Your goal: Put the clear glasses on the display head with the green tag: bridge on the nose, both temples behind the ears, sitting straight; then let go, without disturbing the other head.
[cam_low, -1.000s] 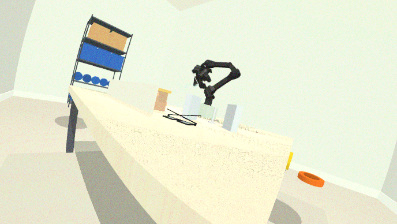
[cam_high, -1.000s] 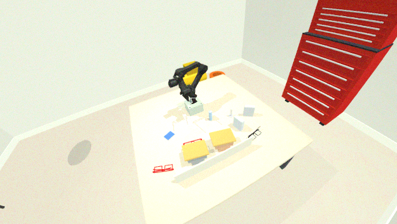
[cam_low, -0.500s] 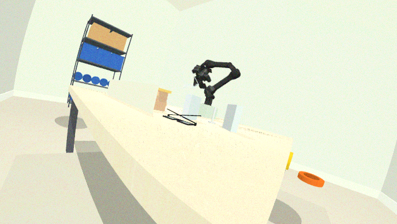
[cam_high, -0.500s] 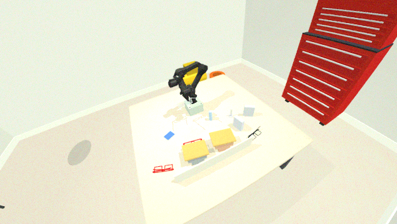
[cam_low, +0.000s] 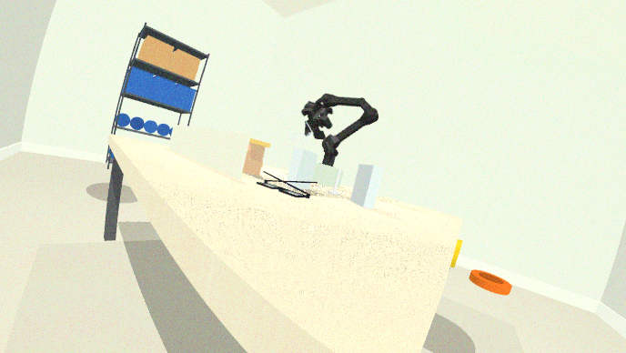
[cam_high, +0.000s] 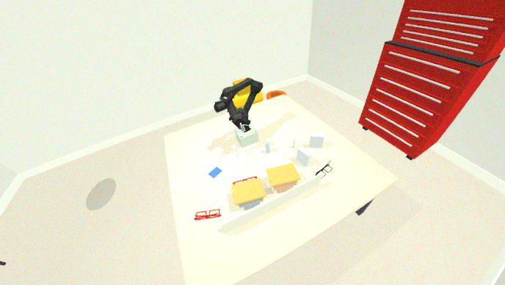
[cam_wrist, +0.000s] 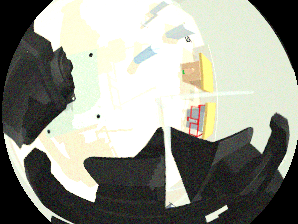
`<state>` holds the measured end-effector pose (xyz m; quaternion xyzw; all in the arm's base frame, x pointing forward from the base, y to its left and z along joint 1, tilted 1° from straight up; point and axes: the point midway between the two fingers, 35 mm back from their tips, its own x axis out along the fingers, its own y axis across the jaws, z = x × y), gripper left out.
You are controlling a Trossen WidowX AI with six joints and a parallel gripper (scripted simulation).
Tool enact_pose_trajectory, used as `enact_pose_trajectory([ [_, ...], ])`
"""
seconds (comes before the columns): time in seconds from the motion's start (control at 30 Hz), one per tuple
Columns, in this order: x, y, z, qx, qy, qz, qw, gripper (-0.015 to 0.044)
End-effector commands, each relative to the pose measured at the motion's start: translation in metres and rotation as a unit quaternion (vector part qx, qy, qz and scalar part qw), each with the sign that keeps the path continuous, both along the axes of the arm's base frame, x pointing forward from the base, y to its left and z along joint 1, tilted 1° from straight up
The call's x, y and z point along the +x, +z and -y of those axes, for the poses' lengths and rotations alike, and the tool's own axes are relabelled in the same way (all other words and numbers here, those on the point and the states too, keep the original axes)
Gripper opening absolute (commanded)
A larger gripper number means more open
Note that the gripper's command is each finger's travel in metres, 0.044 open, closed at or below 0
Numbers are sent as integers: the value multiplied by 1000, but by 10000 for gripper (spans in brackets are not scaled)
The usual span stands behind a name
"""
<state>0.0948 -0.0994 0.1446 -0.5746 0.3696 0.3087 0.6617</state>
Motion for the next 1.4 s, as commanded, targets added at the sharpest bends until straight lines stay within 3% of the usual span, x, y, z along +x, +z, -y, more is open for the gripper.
enact_pose_trajectory([
  [0.0,6,0,3,21,-1,-13,1000,0],
  [1.37,94,-19,-13,127,-29,-172,976,0],
])
